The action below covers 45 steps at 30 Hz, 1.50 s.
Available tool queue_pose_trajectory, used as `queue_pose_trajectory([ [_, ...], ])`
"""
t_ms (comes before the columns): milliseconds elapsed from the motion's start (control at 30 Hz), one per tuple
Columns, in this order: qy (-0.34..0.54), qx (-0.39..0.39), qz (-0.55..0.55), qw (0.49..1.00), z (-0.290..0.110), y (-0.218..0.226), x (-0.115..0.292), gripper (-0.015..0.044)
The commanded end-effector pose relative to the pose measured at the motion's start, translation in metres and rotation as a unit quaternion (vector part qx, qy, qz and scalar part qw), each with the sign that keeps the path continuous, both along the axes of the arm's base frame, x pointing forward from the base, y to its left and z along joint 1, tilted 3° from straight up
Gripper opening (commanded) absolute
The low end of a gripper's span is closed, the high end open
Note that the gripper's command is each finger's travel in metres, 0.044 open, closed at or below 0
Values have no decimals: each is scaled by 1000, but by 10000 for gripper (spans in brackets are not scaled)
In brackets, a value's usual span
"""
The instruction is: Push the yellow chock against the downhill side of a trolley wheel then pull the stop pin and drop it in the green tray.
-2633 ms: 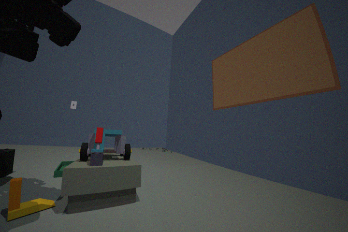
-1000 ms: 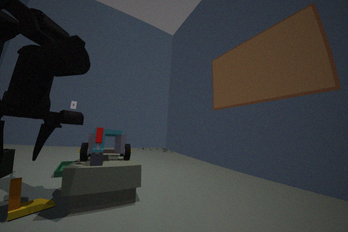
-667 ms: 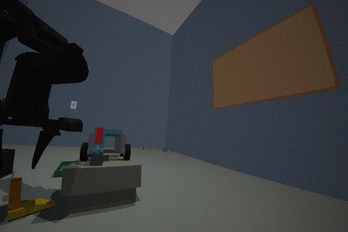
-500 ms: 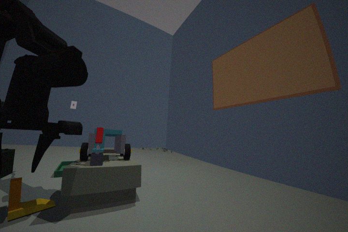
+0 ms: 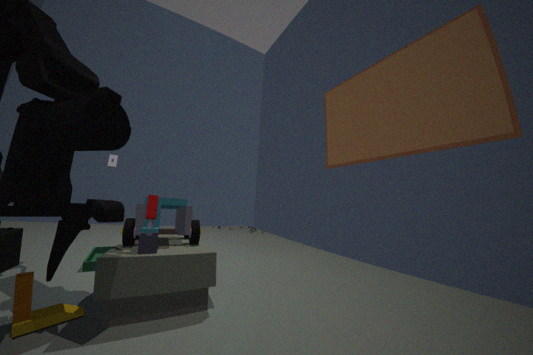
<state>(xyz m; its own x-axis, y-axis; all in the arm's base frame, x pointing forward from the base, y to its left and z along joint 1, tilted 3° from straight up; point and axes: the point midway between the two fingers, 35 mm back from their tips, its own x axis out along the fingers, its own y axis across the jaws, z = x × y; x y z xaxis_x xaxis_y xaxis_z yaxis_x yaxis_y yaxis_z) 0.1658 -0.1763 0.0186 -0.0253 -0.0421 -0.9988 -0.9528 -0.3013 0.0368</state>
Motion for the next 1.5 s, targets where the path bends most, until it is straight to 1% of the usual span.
queue_pose_trajectory([
  [0, 0, 4, 3, 1000, -4, 1, 0, 190],
  [600, 0, 4, 3, 1000, -28, 0, -1, 190],
  [767, 0, 4, 3, 1000, -29, 0, -1, 190],
  [933, 0, 0, 0, 1000, -26, -1, -1, 59],
  [1233, 0, 0, 0, 1000, -25, -1, -1, 0],
  [1467, 0, 4, 2, 1000, -1, 2, -3, 0],
])
